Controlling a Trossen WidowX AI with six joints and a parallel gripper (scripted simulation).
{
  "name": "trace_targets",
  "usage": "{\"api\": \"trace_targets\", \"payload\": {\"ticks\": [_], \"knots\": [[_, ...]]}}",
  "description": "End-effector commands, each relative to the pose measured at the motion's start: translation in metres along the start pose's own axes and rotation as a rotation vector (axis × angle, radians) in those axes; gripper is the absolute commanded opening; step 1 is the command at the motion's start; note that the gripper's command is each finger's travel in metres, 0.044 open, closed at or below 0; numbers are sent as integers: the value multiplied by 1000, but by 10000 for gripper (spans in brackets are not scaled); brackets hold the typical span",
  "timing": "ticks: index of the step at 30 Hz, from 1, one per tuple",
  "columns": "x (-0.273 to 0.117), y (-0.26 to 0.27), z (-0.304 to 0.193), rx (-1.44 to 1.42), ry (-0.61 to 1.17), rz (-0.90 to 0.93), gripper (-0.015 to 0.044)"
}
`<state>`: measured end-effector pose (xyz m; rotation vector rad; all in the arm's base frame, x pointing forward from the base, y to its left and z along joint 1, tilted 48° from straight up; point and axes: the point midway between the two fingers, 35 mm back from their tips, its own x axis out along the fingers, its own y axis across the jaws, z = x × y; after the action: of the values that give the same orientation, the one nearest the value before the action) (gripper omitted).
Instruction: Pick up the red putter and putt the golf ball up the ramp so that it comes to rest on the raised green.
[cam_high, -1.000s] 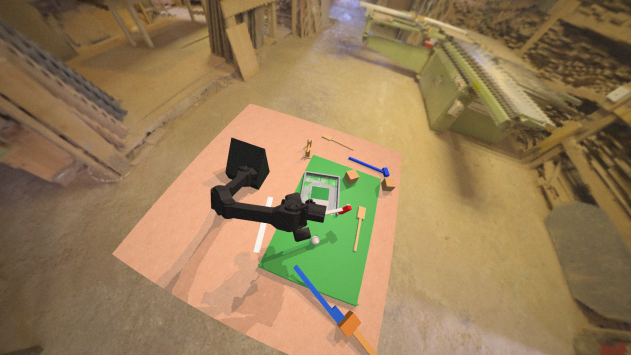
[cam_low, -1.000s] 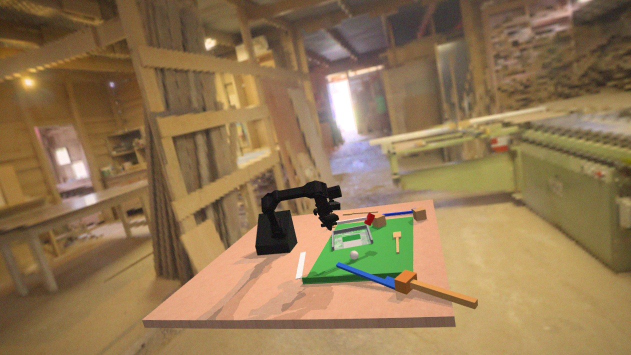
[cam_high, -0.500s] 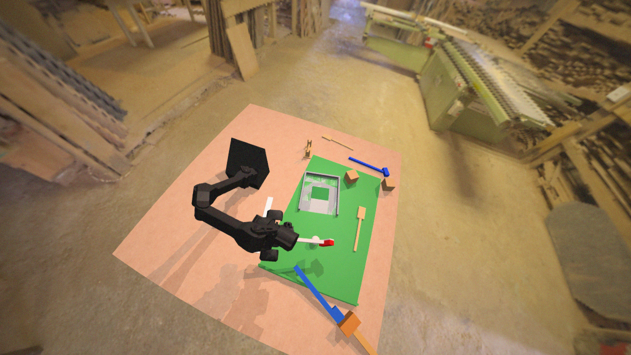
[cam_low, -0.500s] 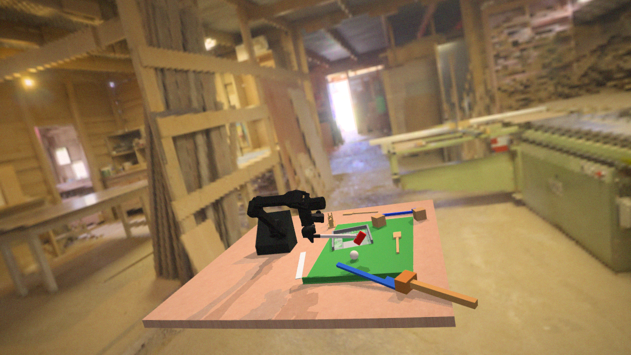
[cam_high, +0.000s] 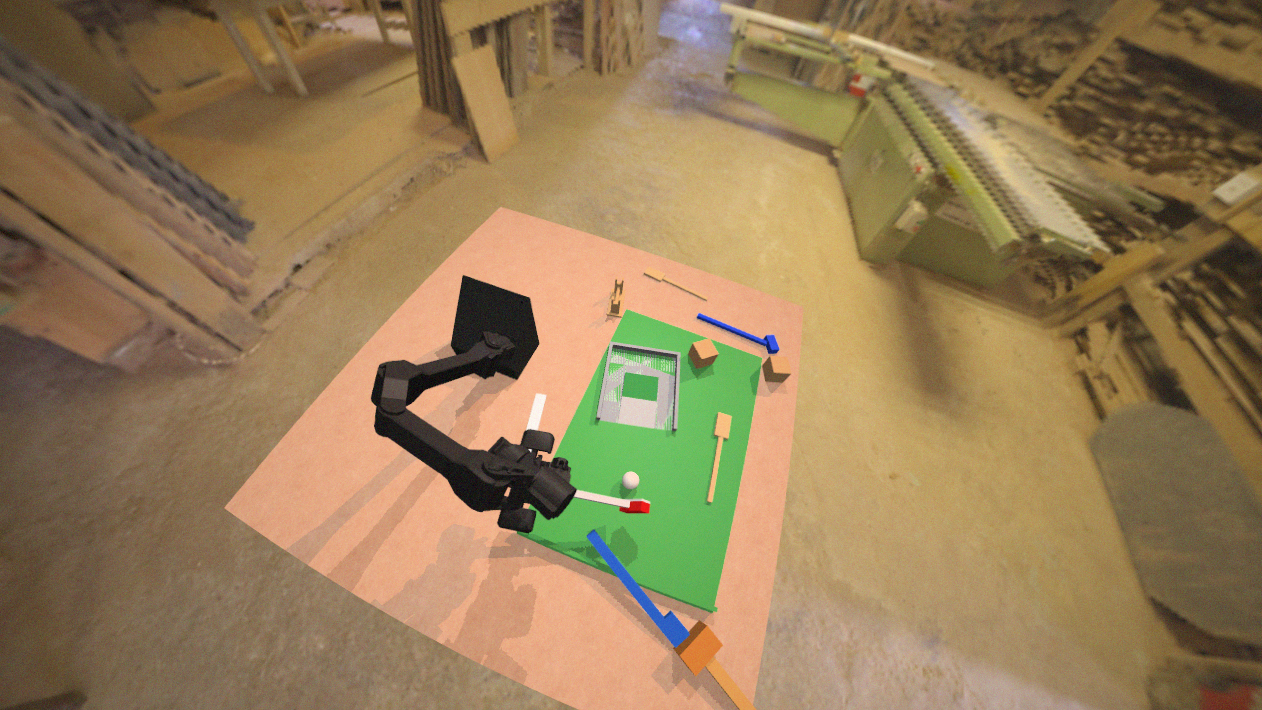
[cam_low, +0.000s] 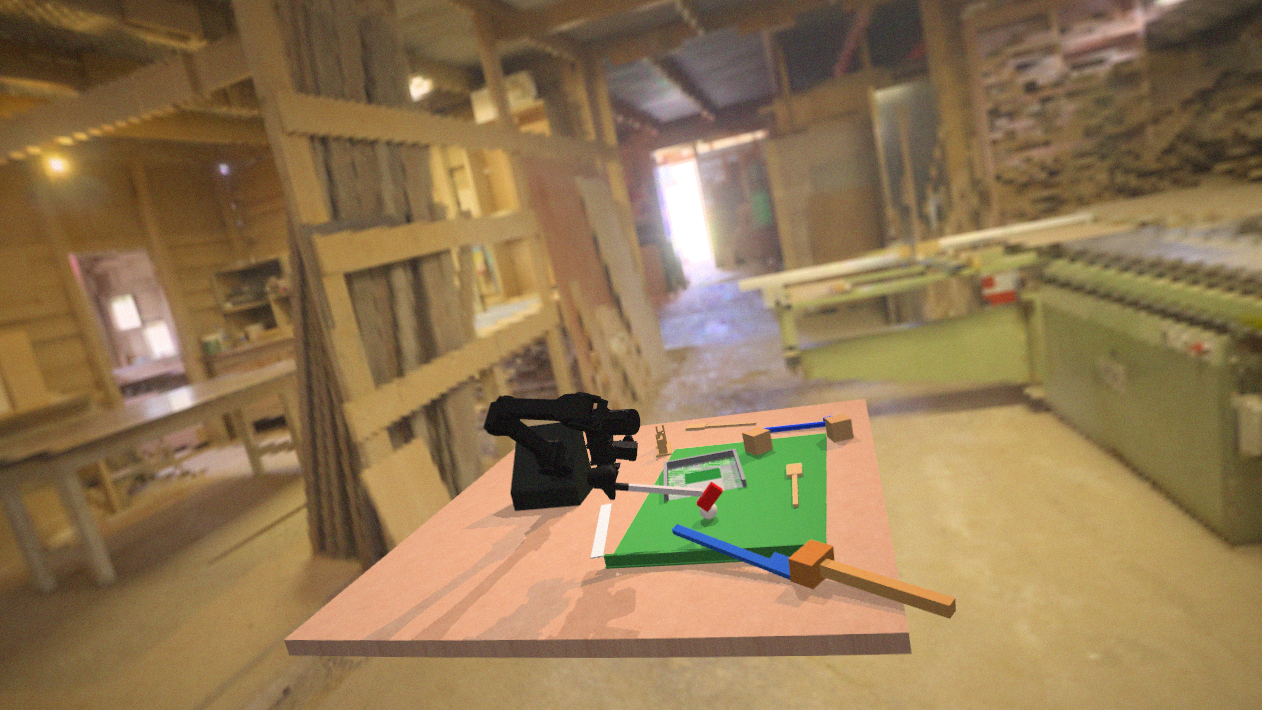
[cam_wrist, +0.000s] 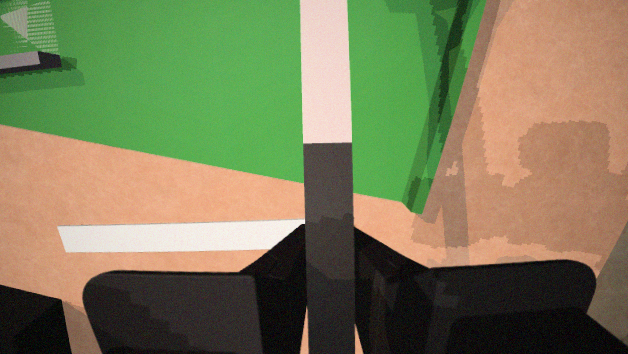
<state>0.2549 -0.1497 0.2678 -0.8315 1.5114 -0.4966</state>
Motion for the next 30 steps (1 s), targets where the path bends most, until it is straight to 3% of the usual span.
{"api": "trace_targets", "payload": {"ticks": [1, 30], "knots": [[12, 1, -1, -4, -2, 3, 0], [48, -1, -2, 4, 2, -6, 0]]}}
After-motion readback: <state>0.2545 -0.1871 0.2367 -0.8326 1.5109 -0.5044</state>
